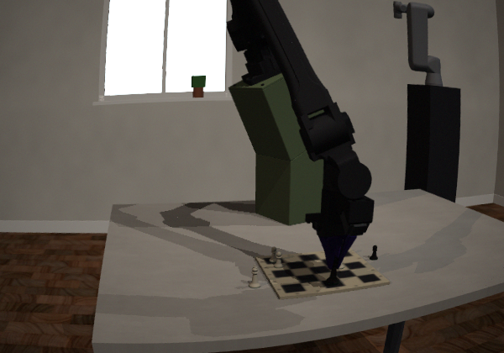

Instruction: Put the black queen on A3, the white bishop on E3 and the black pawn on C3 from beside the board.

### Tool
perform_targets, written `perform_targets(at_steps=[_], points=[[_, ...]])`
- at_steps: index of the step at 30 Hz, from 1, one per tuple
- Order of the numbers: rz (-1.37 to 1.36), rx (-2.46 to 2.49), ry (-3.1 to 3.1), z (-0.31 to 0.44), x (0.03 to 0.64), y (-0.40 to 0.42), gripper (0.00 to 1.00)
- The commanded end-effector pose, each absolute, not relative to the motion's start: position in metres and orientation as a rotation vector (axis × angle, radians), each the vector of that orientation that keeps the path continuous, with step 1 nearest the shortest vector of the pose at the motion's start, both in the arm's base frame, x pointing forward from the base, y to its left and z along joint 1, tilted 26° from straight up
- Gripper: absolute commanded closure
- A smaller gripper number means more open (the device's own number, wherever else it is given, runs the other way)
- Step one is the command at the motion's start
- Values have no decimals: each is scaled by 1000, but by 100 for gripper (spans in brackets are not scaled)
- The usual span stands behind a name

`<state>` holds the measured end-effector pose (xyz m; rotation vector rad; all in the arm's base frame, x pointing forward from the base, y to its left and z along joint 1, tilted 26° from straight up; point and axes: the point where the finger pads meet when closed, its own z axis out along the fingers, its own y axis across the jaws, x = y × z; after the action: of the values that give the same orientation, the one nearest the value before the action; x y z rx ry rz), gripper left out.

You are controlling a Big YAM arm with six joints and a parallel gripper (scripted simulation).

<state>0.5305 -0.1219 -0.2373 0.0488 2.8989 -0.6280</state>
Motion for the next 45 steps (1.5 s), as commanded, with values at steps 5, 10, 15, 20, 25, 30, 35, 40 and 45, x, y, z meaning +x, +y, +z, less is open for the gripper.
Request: perform_targets(at_steps=[5,10,15,20,25,30,35,40,45], points=[[-627,36,2909,-245,531,-124,100],[-627,36,2909,-245,531,-124,100],[-627,35,2909,-245,531,-124,100],[-627,33,2909,-245,529,-123,100],[-627,31,2909,-246,528,-123,100],[-627,31,2909,-246,527,-122,100],[-627,31,2909,-246,527,-122,100],[-627,31,2909,-246,527,-122,100],[-627,31,2909,-246,527,-122,100]])
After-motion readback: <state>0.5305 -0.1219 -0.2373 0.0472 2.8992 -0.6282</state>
